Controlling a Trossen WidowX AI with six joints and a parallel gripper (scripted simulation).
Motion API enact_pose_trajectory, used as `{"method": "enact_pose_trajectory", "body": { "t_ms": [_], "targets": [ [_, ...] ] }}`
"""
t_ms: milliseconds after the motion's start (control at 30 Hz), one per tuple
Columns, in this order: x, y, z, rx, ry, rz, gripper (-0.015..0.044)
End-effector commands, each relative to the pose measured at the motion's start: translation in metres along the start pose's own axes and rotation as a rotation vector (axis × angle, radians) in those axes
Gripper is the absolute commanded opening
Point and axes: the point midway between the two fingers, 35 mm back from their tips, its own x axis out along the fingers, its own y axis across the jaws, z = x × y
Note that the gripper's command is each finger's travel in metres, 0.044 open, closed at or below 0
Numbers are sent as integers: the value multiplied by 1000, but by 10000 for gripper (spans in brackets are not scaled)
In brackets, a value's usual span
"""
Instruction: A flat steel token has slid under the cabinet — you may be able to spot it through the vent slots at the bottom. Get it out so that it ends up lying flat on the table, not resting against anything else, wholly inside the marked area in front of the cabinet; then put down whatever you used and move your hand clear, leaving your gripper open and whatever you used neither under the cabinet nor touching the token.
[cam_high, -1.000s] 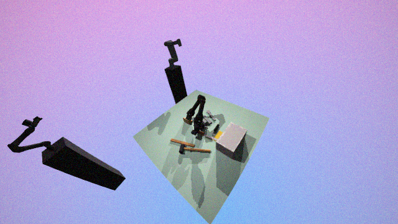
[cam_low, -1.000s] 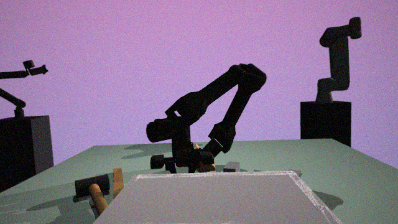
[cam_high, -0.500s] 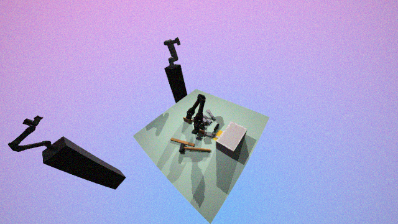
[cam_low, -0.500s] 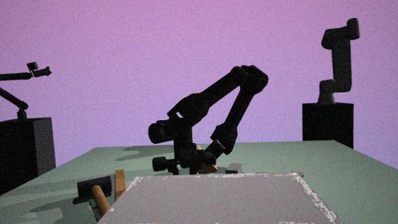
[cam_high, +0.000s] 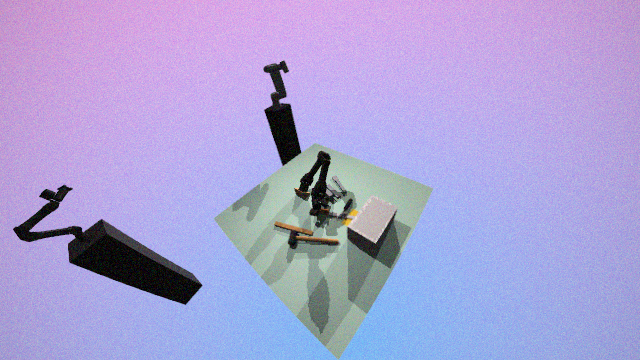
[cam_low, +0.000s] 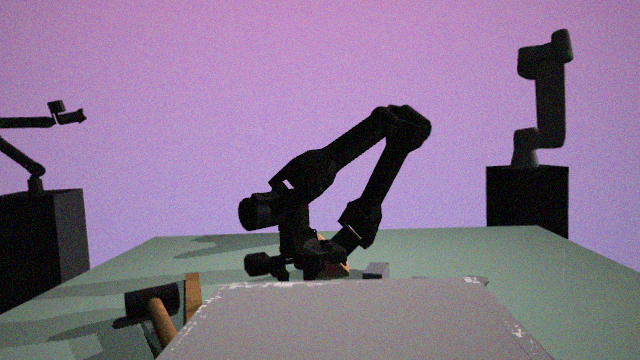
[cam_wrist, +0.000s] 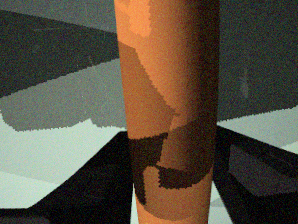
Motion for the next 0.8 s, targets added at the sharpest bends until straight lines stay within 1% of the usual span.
{"method": "enact_pose_trajectory", "body": {
  "t_ms": [0, 767],
  "targets": [
    [0, 0, 0, -33, -1, 1, 0],
    [-1, 6, 8, -157, -1, 2, 0]
  ]
}}
